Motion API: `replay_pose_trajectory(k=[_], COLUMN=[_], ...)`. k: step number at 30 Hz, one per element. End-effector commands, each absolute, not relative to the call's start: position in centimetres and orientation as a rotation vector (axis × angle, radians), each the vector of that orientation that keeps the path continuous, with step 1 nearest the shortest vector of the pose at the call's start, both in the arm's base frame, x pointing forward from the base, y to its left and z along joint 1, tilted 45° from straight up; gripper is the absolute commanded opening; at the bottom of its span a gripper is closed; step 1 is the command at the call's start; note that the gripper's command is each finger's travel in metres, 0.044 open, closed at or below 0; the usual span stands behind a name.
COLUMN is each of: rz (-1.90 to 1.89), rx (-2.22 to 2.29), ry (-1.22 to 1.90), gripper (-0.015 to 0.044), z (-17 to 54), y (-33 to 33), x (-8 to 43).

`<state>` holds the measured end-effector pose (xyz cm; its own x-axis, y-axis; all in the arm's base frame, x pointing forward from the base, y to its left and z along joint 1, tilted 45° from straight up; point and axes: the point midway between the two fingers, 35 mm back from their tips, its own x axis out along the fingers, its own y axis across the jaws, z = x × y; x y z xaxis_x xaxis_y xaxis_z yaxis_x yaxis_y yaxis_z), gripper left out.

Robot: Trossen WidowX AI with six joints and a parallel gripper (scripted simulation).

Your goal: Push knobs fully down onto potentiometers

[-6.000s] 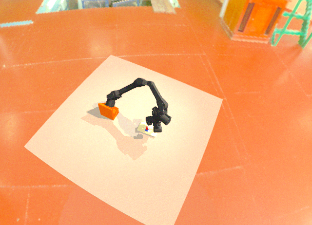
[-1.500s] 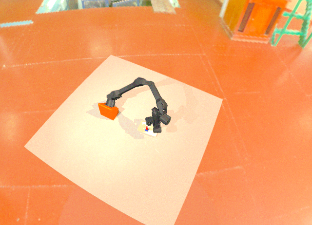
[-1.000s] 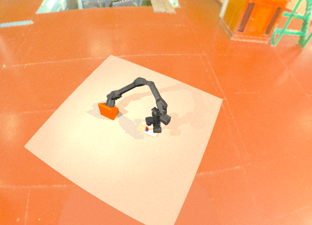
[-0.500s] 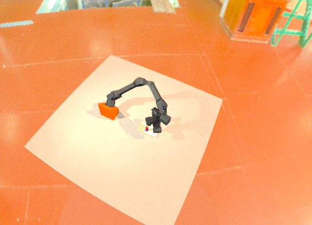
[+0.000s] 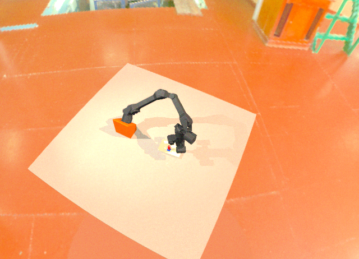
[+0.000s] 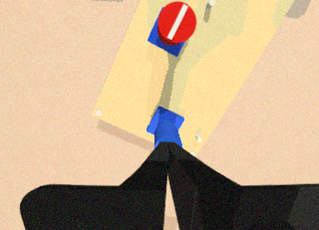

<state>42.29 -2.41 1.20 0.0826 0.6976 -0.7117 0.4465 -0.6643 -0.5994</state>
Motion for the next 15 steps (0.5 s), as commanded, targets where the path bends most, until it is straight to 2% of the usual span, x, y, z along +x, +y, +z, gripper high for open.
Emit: replay_pose_trajectory(k=[1,15], rz=[1.62,1.622], rx=[-2.124,-2.124], ry=[-1.187,-1.186], gripper=[0.0,0.0], z=[0.5,1.7], y=[-1.1,-2.4], x=[42.5,42.5])
